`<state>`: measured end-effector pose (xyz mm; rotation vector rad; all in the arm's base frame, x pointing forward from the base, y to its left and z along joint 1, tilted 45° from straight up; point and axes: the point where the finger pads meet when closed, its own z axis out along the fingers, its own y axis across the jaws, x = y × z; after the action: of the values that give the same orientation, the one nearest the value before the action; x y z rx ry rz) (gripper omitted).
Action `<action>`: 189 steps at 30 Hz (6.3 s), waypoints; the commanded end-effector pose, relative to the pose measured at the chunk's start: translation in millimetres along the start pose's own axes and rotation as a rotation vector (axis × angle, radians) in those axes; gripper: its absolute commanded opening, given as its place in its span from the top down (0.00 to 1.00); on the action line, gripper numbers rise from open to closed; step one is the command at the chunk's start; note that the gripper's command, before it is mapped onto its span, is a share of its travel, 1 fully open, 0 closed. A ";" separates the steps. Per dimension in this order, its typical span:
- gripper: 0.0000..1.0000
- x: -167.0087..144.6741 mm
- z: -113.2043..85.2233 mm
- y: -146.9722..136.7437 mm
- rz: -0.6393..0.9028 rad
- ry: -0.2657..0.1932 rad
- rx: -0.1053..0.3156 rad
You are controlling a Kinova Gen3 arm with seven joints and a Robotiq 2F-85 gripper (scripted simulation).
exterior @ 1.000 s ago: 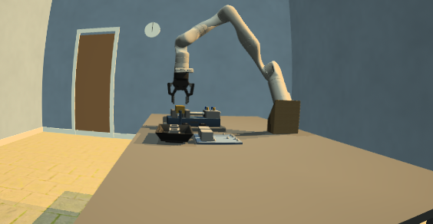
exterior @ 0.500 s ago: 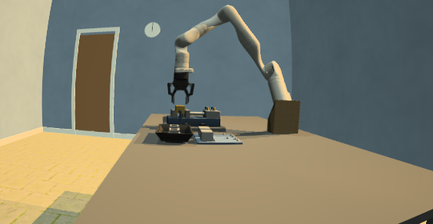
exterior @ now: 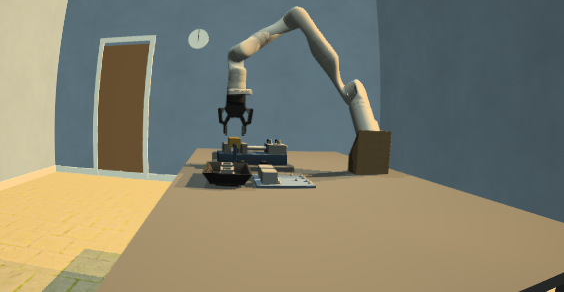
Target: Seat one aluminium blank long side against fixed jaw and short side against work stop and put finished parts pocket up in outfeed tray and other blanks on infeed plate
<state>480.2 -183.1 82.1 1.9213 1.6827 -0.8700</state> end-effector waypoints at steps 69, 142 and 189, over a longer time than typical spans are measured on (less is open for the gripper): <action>0.33 0.3 17.0 0.6 0.000 0.001 -0.002; 1.00 0.3 17.3 0.6 0.000 0.001 -0.002; 1.00 0.3 14.6 0.6 0.000 0.001 -0.002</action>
<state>476.9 -195.1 69.9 1.9221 1.6821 -0.8719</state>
